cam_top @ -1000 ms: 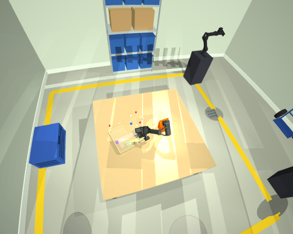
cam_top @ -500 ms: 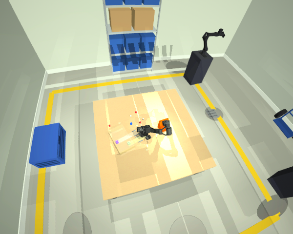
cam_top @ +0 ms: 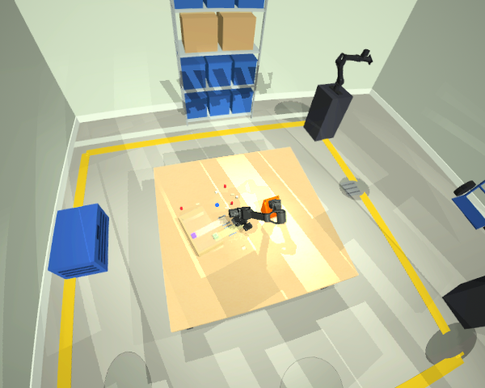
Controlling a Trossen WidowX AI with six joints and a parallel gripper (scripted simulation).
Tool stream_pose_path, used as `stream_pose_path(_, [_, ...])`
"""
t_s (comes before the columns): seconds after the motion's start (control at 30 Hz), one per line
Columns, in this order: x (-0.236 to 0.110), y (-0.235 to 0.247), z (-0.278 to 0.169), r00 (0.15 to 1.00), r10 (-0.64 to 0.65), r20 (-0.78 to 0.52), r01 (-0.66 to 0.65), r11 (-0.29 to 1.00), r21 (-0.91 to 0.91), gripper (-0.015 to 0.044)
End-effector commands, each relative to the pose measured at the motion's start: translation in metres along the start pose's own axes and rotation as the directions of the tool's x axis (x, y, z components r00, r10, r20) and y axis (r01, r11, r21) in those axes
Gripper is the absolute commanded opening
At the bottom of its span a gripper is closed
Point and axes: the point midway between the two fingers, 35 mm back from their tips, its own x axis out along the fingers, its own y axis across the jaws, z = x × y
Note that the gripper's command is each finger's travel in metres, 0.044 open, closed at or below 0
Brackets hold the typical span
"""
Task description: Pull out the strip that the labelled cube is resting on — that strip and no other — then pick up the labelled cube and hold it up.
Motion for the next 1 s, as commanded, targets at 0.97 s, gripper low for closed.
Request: stream_pose_path(0.97, [0.004, 0.001, -0.052, 0.999, 0.000, -0.034, 0.001, 1.000, 0.010, 0.0000])
